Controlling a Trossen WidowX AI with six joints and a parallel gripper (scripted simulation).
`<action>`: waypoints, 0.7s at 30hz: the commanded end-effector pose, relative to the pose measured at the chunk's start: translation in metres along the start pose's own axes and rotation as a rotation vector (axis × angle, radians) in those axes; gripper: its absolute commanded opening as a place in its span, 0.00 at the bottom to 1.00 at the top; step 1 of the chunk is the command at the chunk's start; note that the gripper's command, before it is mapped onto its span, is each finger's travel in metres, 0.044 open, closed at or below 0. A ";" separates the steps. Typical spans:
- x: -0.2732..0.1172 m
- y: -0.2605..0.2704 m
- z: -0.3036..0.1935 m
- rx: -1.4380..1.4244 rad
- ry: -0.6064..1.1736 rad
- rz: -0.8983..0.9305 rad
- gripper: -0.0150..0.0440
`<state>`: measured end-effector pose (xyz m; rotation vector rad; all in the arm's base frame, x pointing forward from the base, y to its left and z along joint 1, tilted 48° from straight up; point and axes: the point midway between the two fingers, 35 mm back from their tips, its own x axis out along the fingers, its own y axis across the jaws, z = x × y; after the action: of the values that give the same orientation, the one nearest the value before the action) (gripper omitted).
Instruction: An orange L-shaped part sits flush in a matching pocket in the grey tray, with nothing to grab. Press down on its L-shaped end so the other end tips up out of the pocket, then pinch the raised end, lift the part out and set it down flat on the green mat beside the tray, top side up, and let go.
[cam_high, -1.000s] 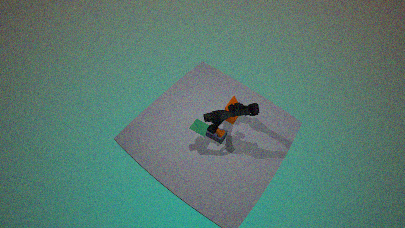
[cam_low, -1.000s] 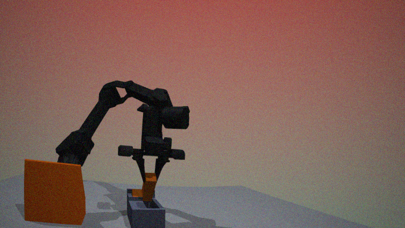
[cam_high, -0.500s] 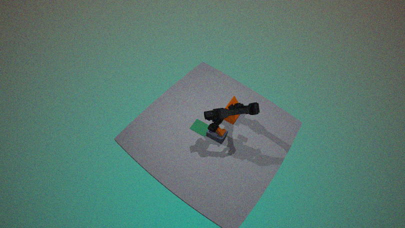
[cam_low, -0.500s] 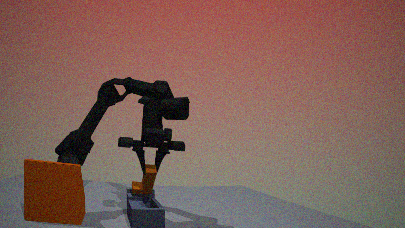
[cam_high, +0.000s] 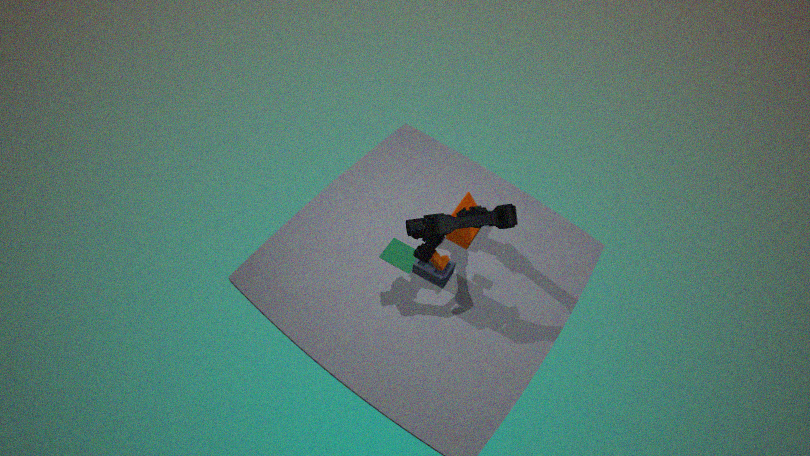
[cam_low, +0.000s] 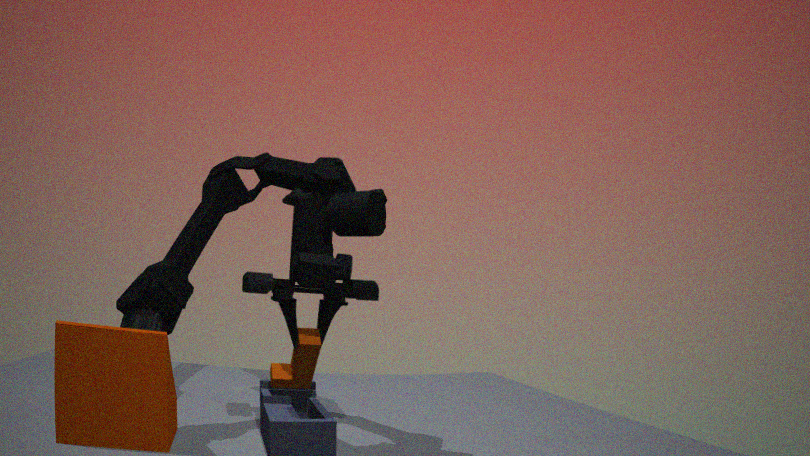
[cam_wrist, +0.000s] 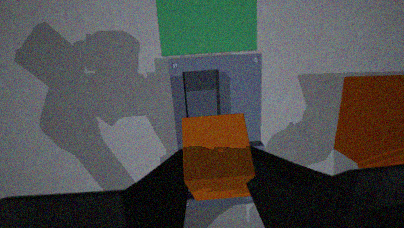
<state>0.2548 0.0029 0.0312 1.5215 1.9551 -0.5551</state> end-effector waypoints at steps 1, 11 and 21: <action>0.000 -0.001 0.014 -0.002 -0.007 0.000 0.25; 0.000 -0.005 0.056 -0.003 -0.009 0.000 0.25; 0.000 -0.009 0.097 -0.003 -0.012 0.001 0.25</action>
<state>0.2632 -0.0543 -0.0331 1.5218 1.9521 -0.5598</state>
